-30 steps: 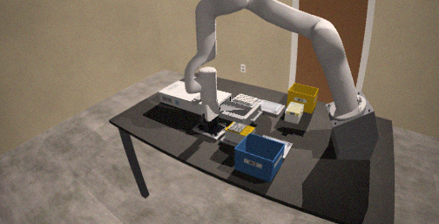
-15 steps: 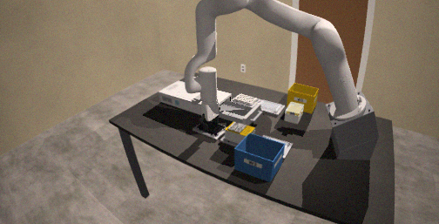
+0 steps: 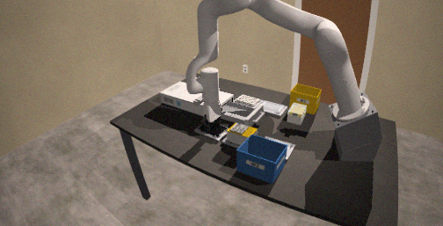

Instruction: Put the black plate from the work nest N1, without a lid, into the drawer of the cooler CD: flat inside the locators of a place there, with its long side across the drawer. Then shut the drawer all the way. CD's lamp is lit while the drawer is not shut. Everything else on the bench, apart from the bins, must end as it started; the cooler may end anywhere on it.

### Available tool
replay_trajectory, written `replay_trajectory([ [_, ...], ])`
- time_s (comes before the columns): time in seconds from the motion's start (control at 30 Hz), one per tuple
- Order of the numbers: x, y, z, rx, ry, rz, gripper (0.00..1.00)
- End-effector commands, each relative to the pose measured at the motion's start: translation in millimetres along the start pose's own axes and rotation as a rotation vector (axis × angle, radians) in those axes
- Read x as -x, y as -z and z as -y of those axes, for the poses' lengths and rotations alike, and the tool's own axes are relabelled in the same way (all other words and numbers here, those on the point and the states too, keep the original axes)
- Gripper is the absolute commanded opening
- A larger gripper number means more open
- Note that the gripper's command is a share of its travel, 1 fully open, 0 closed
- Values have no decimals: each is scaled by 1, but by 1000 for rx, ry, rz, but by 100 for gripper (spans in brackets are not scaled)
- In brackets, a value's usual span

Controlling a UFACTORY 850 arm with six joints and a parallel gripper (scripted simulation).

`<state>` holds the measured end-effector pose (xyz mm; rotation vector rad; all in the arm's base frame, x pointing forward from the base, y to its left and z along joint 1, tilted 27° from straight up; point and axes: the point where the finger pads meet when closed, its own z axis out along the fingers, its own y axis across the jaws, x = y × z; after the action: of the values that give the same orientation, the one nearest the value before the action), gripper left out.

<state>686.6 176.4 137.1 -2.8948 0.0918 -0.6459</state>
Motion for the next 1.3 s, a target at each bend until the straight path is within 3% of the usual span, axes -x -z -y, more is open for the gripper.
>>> replay_trajectory([
  [0.0,-1,1,0,-1,0,-2,0],
  [1.27,-1,11,0,-1,0,-2,0],
])
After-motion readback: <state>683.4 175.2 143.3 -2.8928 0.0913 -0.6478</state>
